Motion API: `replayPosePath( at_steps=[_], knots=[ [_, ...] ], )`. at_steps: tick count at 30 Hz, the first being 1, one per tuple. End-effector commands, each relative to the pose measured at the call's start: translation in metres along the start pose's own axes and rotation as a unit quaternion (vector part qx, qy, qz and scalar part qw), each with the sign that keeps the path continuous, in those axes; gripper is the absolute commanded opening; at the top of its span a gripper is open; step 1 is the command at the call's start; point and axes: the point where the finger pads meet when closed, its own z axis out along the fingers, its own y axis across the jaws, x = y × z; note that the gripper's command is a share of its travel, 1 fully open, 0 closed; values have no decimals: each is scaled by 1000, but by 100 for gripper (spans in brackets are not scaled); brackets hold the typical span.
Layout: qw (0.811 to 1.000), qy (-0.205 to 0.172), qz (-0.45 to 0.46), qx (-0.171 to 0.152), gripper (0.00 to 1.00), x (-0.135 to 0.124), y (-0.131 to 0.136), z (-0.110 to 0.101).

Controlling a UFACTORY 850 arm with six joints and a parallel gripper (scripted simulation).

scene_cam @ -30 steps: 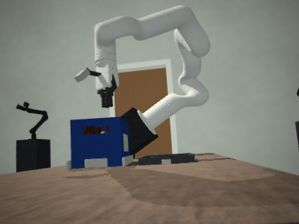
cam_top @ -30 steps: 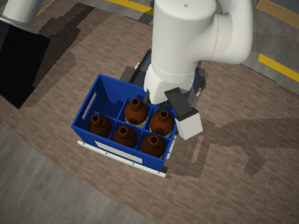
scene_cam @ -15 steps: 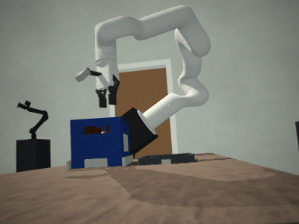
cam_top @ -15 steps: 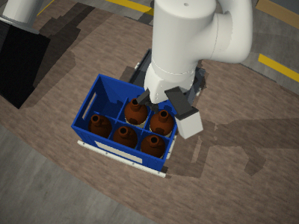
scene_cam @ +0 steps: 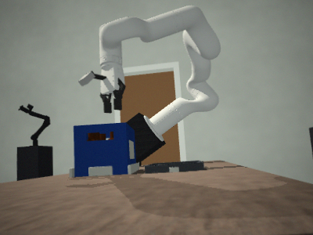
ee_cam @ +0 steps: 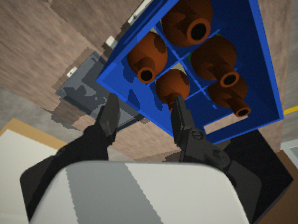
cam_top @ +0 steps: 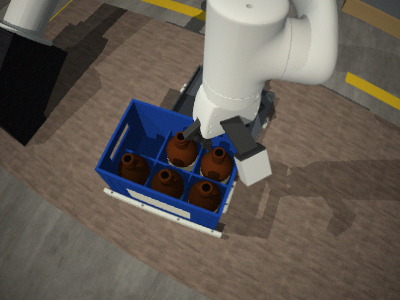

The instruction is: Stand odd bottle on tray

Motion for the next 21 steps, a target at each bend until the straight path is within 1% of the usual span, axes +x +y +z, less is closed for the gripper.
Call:
replayPosePath(
  at_steps=[1,21],
  knots=[
    [1000,1,0,0,65,0,0,-1],
    [1000,1,0,0,65,0,0,5]
  ],
)
